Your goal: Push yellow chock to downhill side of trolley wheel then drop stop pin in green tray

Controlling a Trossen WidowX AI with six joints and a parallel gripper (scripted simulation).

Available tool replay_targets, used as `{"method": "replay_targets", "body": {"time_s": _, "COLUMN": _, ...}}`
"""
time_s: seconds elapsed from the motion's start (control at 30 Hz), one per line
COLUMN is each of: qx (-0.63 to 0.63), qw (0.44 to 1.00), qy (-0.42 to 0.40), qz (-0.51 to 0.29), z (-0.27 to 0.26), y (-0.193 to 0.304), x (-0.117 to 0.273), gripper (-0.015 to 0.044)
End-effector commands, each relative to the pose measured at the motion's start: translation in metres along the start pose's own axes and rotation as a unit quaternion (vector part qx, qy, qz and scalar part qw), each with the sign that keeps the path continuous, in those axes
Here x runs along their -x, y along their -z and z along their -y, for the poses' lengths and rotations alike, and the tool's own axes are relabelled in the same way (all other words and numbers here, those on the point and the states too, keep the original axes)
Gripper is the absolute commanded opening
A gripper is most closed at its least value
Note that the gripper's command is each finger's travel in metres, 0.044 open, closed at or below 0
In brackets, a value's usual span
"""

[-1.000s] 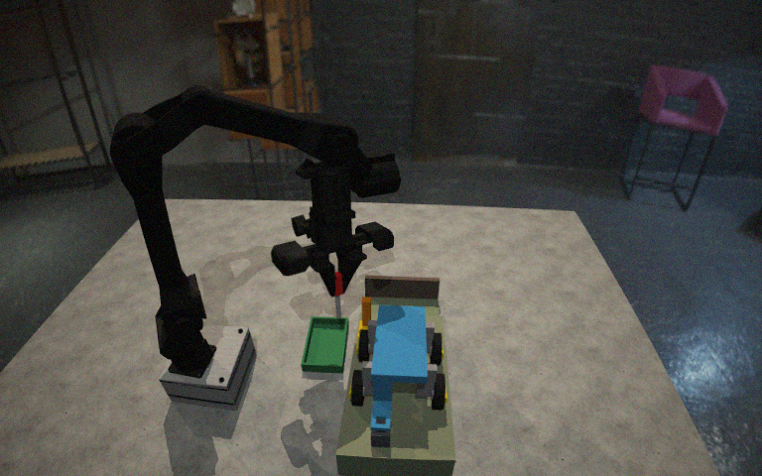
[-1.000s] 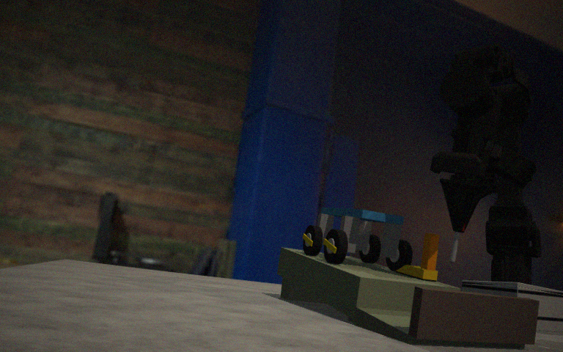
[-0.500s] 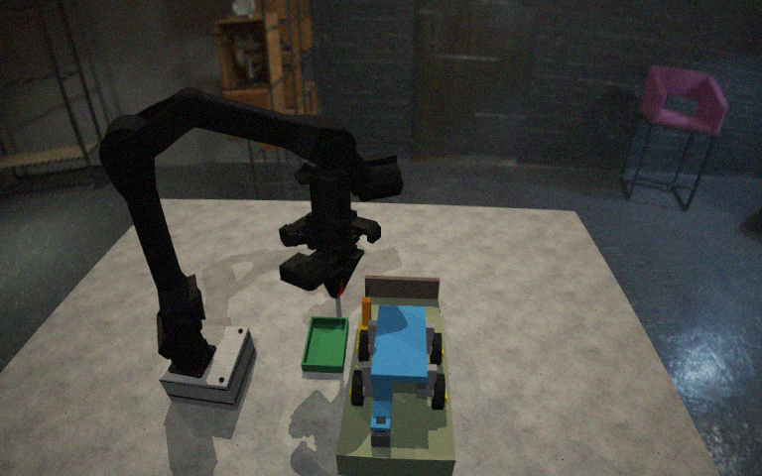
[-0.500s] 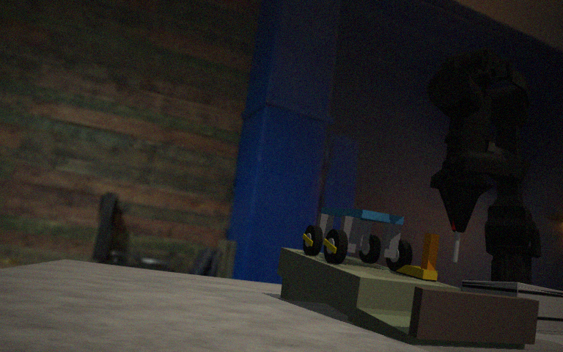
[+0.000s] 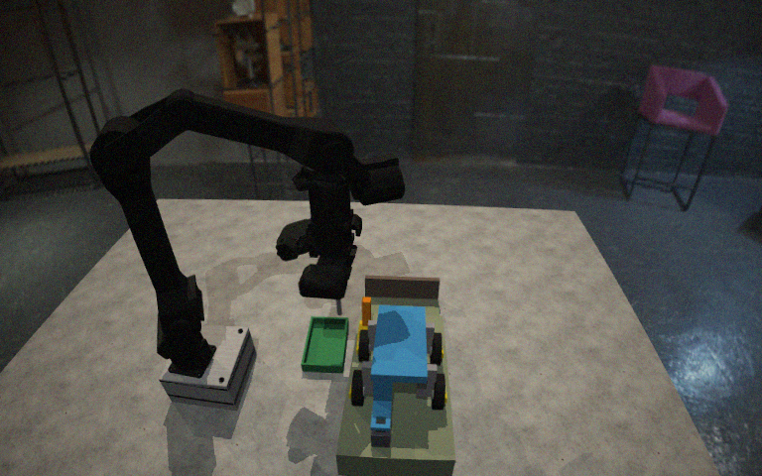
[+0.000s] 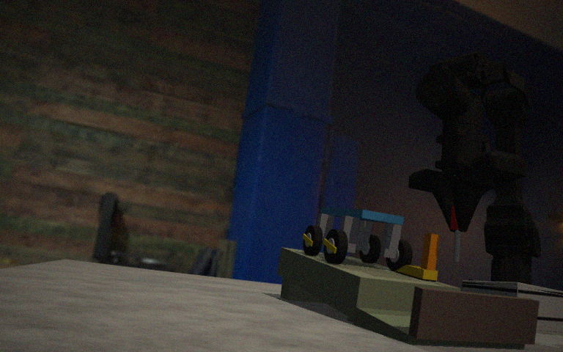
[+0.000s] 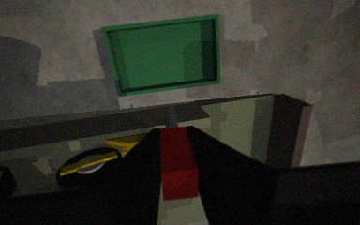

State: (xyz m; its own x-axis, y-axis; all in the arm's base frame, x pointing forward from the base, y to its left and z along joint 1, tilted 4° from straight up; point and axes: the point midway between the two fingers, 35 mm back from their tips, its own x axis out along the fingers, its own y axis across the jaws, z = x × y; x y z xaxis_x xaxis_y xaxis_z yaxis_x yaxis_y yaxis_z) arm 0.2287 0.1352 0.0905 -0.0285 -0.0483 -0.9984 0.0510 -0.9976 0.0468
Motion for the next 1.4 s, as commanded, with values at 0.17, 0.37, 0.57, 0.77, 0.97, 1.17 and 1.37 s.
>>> {"method": "replay_targets", "body": {"time_s": 0.17, "qx": 0.025, "qw": 1.000, "qy": 0.007, "qz": -0.001, "z": 0.000, "y": -0.002, "x": -0.001, "gripper": 0.0000}}
{"method": "replay_targets", "body": {"time_s": 0.37, "qx": 0.034, "qw": 0.999, "qy": 0.008, "qz": 0.001, "z": 0.000, "y": -0.018, "x": -0.012, "gripper": 0.0000}}
{"method": "replay_targets", "body": {"time_s": 0.57, "qx": 0.037, "qw": 0.999, "qy": 0.009, "qz": 0.002, "z": -0.001, "y": -0.029, "x": -0.019, "gripper": 0.0000}}
{"method": "replay_targets", "body": {"time_s": 0.77, "qx": 0.036, "qw": 0.998, "qy": 0.046, "qz": 0.006, "z": 0.001, "y": -0.029, "x": -0.028, "gripper": 0.0000}}
{"method": "replay_targets", "body": {"time_s": 0.97, "qx": 0.036, "qw": 0.995, "qy": 0.091, "qz": 0.007, "z": 0.008, "y": -0.030, "x": -0.047, "gripper": 0.0000}}
{"method": "replay_targets", "body": {"time_s": 1.17, "qx": 0.037, "qw": 0.995, "qy": 0.096, "qz": 0.007, "z": 0.017, "y": -0.031, "x": -0.064, "gripper": 0.0000}}
{"method": "replay_targets", "body": {"time_s": 1.37, "qx": 0.037, "qw": 0.995, "qy": 0.096, "qz": 0.007, "z": 0.027, "y": -0.033, "x": -0.081, "gripper": 0.0000}}
